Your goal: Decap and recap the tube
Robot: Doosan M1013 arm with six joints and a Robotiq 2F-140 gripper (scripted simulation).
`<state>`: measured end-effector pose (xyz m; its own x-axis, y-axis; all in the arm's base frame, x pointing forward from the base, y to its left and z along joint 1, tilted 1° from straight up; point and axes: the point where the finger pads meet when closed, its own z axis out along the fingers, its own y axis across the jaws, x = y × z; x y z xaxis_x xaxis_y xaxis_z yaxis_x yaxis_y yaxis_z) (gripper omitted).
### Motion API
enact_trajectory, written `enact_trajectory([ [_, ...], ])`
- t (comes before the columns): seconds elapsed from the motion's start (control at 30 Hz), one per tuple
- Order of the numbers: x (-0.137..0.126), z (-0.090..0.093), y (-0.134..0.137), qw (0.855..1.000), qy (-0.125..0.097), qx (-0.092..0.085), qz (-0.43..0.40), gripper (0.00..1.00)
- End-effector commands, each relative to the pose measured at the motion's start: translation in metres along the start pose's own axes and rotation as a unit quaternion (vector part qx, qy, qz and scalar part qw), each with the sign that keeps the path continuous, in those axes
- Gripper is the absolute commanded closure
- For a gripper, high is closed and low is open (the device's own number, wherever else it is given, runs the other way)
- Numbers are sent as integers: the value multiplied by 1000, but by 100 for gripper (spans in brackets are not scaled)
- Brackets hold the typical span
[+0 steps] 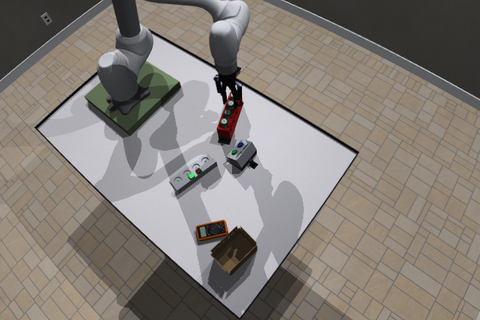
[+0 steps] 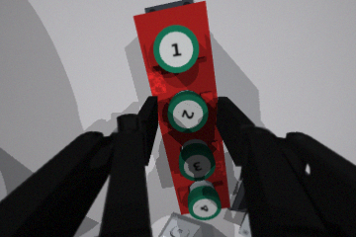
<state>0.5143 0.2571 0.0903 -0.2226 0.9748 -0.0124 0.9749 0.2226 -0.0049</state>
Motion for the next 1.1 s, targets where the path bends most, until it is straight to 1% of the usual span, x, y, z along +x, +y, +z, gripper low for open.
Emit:
enact_trajectory([
  [0.0, 0, -1, 0, 990, 10, 0, -139, 59],
  [0.1, 0, -1, 0, 979, 10, -1, -205, 59],
  [0.23, 0, -1, 0, 957, 10, -2, -290, 59],
  [0.3, 0, -1, 0, 957, 10, -2, -290, 59],
  [0.33, 0, -1, 0, 941, 11, -2, -340, 59],
  [0.37, 0, -1, 0, 936, 11, -2, -351, 59],
  [0.6, 0, -1, 0, 936, 11, -2, -351, 59],
  [0.63, 0, -1, 0, 936, 11, -2, -351, 70],
  [1.07, 0, -1, 0, 936, 11, -2, -351, 70],
])
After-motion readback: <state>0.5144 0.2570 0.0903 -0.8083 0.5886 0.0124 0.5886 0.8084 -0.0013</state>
